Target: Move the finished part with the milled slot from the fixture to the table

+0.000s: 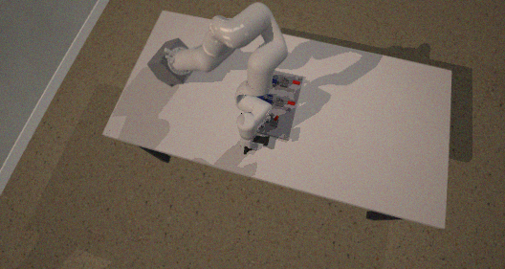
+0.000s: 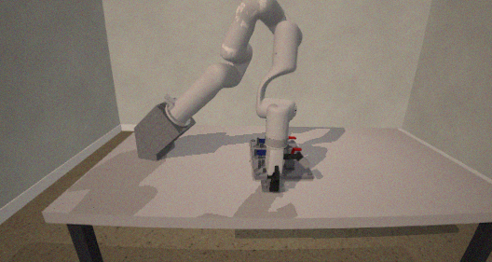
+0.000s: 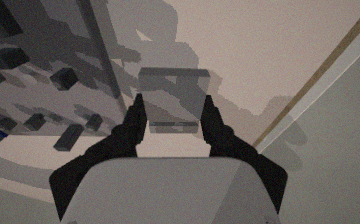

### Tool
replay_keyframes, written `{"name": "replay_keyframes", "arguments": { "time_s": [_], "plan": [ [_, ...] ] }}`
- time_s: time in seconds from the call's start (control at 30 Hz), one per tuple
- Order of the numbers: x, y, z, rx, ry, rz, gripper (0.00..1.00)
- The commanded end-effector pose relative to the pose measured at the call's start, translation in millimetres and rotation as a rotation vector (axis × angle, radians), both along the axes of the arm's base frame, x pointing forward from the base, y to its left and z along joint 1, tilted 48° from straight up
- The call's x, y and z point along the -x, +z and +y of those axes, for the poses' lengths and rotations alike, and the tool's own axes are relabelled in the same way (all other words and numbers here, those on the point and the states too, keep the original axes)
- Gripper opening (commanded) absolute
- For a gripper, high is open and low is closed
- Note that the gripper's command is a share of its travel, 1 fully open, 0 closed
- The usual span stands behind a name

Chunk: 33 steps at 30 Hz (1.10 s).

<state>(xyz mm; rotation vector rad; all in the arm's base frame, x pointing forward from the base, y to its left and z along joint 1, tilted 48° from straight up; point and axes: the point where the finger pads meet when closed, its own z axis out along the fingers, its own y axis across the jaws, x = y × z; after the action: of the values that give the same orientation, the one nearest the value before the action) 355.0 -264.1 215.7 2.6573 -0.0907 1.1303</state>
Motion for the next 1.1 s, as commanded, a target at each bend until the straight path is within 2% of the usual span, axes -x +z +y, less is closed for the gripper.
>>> {"name": "replay_keyframes", "arguments": {
  "time_s": [0.0, 1.07],
  "plan": [
    [-0.2, 1.0, -0.3, 0.001, -0.001, -0.002, 0.0],
    [-4.1, -3.0, -1.8, 0.001, -0.001, -0.002, 0.0]
  ]
}}
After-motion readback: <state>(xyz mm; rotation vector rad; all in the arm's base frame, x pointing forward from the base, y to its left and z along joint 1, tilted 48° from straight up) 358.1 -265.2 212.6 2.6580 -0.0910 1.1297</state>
